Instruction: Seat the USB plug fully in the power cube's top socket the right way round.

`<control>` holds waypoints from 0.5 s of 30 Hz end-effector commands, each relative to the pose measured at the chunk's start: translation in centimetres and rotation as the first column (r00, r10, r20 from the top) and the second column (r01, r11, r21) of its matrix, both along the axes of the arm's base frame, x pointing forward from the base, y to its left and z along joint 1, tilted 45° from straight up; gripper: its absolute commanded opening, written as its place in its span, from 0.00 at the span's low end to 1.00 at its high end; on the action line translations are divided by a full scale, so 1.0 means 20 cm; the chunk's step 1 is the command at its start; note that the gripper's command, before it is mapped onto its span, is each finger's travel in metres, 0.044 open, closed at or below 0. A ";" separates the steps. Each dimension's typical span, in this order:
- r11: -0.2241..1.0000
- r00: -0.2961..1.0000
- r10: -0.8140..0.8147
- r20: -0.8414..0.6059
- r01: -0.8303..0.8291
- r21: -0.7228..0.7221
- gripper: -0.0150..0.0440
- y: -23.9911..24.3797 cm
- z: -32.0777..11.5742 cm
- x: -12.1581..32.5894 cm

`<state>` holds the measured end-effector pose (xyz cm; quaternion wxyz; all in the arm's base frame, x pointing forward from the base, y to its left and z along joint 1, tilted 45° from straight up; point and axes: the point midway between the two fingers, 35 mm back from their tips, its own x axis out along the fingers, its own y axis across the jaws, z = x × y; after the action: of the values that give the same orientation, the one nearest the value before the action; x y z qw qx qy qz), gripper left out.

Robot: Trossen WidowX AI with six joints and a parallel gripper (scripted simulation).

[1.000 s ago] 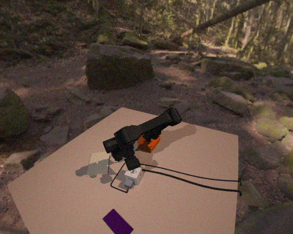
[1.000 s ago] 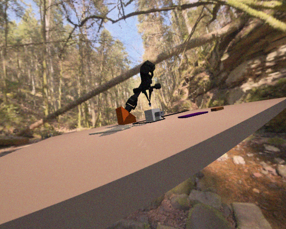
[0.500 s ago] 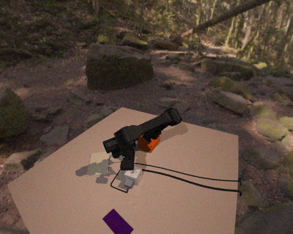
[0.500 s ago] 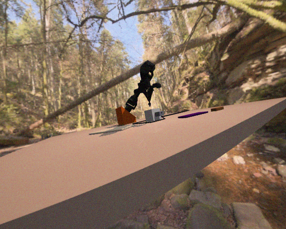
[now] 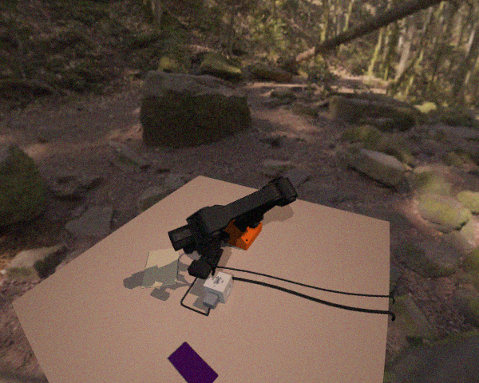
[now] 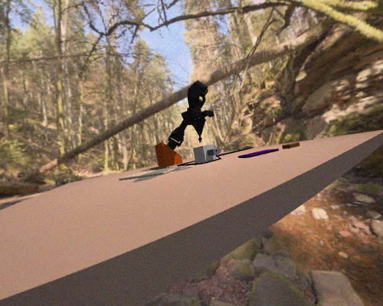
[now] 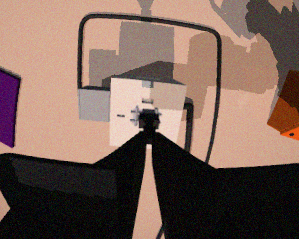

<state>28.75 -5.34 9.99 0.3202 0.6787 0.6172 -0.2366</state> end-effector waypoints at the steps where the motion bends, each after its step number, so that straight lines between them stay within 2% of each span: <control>1: 1.000 1.000 -0.022 -0.020 0.022 0.002 0.25 0.00 0.00 0.00; 15: 1.000 1.000 -0.016 -0.015 0.017 0.006 0.25 0.00 0.00 0.00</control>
<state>28.76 -5.33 9.99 0.3124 0.6824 0.6144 -0.2436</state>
